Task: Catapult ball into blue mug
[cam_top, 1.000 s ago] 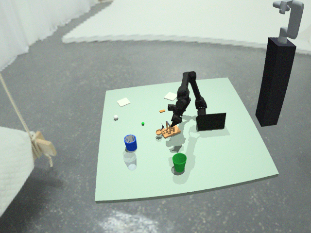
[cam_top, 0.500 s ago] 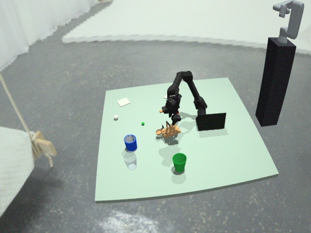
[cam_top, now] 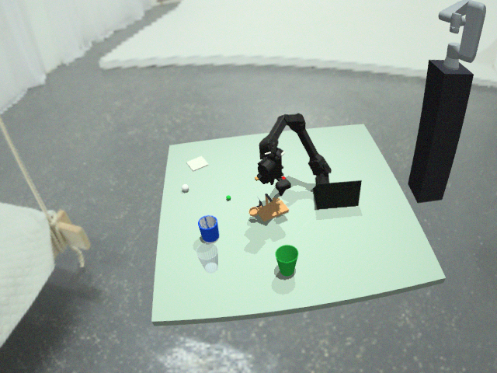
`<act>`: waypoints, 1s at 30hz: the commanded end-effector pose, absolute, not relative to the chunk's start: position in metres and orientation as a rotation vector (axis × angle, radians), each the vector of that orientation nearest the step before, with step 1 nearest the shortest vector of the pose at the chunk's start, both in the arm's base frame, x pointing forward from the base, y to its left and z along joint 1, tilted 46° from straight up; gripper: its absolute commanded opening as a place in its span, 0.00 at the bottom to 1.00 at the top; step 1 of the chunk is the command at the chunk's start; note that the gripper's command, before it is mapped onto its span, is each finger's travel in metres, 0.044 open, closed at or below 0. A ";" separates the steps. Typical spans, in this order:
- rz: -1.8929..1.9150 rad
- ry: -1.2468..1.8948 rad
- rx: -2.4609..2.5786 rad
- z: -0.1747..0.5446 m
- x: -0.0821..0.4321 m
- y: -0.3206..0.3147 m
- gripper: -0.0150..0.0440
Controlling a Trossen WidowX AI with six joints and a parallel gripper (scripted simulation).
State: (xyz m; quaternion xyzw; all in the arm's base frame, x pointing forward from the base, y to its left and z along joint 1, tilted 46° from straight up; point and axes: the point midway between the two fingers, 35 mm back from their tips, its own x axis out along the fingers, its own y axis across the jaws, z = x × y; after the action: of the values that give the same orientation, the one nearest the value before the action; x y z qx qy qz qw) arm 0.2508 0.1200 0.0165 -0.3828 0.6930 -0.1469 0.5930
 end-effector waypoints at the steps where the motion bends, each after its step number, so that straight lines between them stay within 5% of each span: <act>1: -0.338 1.629 -0.896 0.009 0.249 0.111 1.00; 30: -0.342 1.625 -0.895 -0.041 0.249 0.062 1.00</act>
State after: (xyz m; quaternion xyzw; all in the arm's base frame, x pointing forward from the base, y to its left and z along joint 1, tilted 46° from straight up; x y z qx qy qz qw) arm 0.2513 0.0686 -0.0369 -0.3801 0.6960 -0.1457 0.5915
